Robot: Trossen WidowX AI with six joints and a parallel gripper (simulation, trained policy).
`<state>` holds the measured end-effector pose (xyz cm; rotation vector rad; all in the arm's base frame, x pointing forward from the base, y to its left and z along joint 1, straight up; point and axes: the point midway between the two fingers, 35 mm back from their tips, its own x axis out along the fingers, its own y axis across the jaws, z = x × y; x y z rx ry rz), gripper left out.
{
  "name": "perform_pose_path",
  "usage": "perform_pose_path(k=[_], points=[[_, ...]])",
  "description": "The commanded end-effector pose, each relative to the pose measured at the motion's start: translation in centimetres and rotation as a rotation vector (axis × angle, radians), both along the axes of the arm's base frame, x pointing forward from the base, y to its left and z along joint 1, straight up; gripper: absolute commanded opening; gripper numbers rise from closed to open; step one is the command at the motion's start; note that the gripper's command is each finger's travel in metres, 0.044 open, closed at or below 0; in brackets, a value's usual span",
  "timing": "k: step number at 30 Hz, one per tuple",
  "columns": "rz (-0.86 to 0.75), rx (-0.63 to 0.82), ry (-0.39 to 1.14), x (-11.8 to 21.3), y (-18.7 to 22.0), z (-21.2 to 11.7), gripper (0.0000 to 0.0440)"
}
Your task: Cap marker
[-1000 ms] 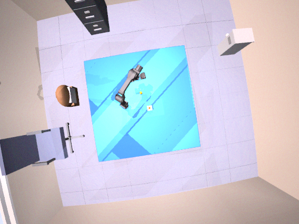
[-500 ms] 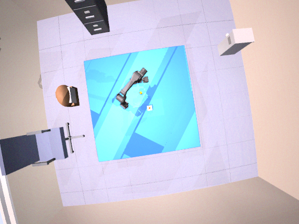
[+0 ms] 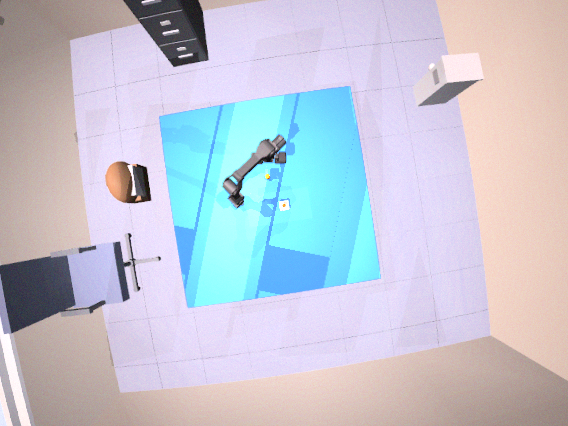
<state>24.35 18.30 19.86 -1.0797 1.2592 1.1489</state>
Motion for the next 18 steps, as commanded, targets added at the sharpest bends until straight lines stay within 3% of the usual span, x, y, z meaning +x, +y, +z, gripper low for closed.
perform_pose_path(k=[1,18], points=[[-0.018,-0.022,0.025,0.2,-0.6,-0.7,0.0314],[-0.083,-0.090,0.122,-0.1,-3.4,-2.8,0.0312]])
